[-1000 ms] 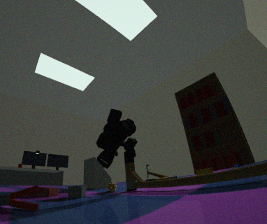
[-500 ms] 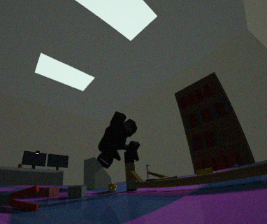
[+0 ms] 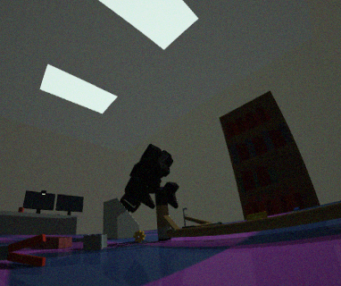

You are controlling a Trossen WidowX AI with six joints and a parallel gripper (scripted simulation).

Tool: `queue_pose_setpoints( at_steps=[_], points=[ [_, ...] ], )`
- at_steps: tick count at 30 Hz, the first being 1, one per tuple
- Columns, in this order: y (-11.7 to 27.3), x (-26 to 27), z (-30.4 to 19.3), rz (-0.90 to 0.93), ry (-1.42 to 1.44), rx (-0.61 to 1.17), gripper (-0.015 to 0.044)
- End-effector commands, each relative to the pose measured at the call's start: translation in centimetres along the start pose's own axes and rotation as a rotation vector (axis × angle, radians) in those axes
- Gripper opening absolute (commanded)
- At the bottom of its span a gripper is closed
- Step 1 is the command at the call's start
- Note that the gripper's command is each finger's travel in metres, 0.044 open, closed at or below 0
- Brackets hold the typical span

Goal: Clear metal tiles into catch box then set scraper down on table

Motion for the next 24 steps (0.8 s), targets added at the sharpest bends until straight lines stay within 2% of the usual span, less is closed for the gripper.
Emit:
queue_pose_setpoints(
  at_steps=[1, 13, 19, 21, 24],
  points=[
    [0.0, 0.0, 0.0, 0.0, 0.0, 0.0, 0.0414],
    [0.0, 0.0, 0.0, 0.0, 0.0, 0.0, 0.0099],
    [0.0, 0.0, 0.0, 0.0, 0.0, 0.0, 0.0059],
    [0.01, 0.0, 0.01, 0.0, 0.0, 0.0, 0.0006],
    [0.07, 0.0, 0.05, 0.0, -0.001, 0.0, 0.0]
  ],
)
Point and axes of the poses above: the point midway between the two fingers, 35 mm back from their tips, its own y axis back along the fingers, its own x axis across the jaws, z = x × y, the point moved 6 cm from there along y, back along the fingers, and after that the axes turned 4 degrees about y, right-handed, at the moved point
